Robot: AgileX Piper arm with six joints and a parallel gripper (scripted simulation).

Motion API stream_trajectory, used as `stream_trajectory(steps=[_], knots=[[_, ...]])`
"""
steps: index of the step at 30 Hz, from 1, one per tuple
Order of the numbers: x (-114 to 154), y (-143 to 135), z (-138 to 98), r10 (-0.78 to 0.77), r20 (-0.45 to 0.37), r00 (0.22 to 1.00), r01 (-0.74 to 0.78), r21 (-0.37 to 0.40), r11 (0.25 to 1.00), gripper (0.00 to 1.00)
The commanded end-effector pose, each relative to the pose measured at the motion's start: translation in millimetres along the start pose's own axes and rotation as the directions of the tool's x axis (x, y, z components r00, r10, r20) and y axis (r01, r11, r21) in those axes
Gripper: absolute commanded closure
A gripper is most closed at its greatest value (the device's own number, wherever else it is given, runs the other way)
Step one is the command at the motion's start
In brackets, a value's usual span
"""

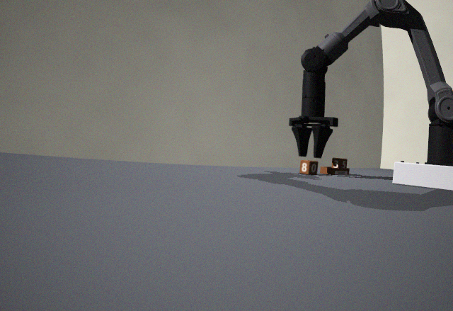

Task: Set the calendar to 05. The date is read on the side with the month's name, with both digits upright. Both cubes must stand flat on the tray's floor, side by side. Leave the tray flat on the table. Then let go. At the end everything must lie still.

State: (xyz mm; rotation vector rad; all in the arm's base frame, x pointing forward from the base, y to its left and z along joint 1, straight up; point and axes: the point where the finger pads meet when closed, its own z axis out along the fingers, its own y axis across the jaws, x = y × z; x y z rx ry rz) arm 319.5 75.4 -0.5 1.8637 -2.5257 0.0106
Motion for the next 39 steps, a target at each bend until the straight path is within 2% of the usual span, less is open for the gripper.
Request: stream_trajectory(steps=[1, 27, 39], knots=[[0.6, 0.1, -0.2, -0.001, 0.0, 1.0, 0.001, 0.001, 1.0, 0.37], [0.7, 0.1, 0.3, -0.001, 0.0, 1.0, 0.001, 0.001, 1.0, 0.37], [1.0, 0.7, 14.1, -0.001, -0.002, 1.0, 0.001, -0.002, 1.0, 0.37]])
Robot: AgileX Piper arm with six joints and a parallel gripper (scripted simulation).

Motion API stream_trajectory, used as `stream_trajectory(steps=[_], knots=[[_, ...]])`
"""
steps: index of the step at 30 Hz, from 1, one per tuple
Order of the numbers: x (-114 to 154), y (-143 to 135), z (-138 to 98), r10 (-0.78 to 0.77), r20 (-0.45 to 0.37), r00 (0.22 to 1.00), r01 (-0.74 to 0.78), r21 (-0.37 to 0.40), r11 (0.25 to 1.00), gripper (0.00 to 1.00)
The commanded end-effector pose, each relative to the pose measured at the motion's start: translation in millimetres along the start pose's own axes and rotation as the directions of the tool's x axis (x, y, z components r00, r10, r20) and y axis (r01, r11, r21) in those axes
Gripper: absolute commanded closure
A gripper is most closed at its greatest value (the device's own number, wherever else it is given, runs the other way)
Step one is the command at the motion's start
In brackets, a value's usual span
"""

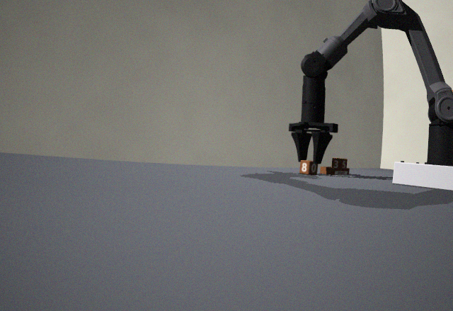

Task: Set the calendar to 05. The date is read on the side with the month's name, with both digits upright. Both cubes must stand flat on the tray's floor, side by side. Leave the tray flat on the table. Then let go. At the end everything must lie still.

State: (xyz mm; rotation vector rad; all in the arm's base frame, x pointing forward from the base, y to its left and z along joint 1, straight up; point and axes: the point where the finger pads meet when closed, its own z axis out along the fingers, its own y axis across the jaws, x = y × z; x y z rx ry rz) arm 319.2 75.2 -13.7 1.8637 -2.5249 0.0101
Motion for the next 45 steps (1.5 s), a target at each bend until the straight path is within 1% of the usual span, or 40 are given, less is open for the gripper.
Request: stream_trajectory(steps=[1, 12, 45], knots=[[0.8, 0.3, 0.8, 0.0, -0.002, 1.0, 0.0, -0.002, 1.0, 0.37], [0.7, 0.1, 16.3, 0.0, -0.001, 1.0, 0.0, 0.0, 1.0, 0.37], [0.6, -0.1, 16.8, 0.0, -0.001, 1.0, 0.0, 0.0, 1.0, 0.37]])
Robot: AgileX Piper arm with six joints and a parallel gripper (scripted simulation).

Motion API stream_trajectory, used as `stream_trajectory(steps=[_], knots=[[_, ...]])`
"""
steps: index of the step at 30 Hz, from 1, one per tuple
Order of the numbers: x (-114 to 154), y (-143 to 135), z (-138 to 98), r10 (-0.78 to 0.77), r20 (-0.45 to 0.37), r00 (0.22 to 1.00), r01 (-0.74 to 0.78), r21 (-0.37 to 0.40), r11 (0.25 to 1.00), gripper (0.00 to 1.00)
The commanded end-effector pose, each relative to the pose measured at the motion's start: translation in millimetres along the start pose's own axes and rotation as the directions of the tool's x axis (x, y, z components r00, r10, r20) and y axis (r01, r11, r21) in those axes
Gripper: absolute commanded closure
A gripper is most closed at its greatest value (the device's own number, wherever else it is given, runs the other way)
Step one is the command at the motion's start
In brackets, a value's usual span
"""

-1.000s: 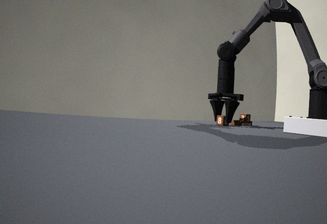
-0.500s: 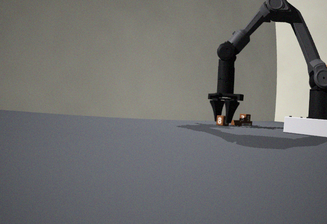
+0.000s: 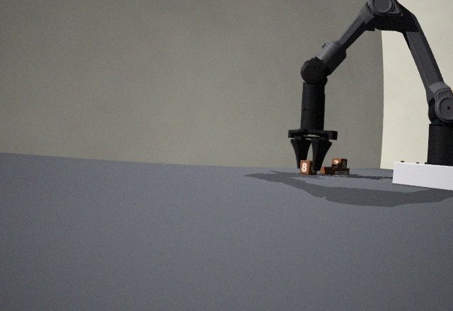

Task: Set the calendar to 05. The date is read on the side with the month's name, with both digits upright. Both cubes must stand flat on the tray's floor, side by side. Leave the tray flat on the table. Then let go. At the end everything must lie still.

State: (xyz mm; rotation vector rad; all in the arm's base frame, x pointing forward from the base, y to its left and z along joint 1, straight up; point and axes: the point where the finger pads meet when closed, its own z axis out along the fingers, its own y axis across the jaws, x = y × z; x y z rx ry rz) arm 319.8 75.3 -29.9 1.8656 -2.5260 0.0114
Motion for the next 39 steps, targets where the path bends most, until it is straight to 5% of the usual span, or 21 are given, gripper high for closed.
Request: stream_trajectory(steps=[1, 8, 9, 39], knots=[[0.9, 0.4, 0.6, 0.0, -0.002, 1.0, 0.0, -0.001, 1.0, 0.37], [0.9, 0.4, 0.6, 0.0, -0.002, 1.0, 0.0, -0.001, 1.0, 0.37], [0.9, 0.4, 0.6, 0.0, -0.002, 1.0, 0.0, -0.001, 1.0, 0.63], [0.9, 0.4, 0.6, 0.0, -0.002, 1.0, 0.0, -0.001, 1.0, 0.63]])
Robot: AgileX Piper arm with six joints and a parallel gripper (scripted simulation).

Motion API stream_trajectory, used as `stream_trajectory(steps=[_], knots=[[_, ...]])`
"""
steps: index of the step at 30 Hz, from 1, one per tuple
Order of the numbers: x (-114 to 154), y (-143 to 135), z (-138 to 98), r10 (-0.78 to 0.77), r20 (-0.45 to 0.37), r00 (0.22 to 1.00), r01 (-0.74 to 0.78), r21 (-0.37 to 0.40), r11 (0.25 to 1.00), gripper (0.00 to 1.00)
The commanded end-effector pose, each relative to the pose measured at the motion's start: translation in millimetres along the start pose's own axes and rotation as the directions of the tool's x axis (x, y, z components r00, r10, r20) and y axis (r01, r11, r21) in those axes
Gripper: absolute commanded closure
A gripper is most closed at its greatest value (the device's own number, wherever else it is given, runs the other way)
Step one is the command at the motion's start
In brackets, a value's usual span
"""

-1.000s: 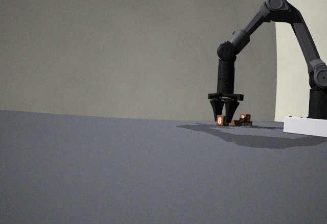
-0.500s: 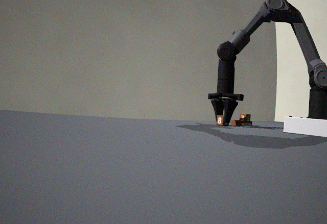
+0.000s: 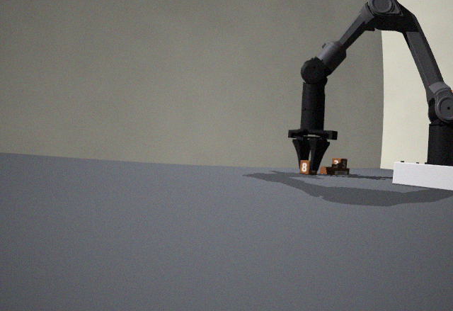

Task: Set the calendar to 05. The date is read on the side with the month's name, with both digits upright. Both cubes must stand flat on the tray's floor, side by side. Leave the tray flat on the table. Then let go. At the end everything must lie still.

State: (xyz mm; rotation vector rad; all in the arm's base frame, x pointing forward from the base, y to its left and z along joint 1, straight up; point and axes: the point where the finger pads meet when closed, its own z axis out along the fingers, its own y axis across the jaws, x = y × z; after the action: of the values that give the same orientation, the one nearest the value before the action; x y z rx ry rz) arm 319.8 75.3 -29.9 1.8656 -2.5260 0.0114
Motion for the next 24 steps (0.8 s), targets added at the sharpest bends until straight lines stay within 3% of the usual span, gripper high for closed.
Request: stream_trajectory(steps=[1, 9, 17, 19, 24], knots=[[0.9, 0.4, 0.6, 0.0, -0.002, 1.0, 0.0, -0.001, 1.0, 0.63], [0.0, -1.0, -12.1, 0.0, 0.001, 1.0, 0.0, 0.004, 1.0, 0.63], [-0.1, -0.7, -67.5, 0.0, 0.002, 1.0, 0.0, 0.003, 1.0, 0.63], [-0.1, -0.7, -67.5, 0.0, 0.002, 1.0, 0.0, 0.003, 1.0, 0.63], [-0.1, -0.5, -95.2, 0.0, 0.002, 1.0, 0.0, 0.003, 1.0, 0.63]])
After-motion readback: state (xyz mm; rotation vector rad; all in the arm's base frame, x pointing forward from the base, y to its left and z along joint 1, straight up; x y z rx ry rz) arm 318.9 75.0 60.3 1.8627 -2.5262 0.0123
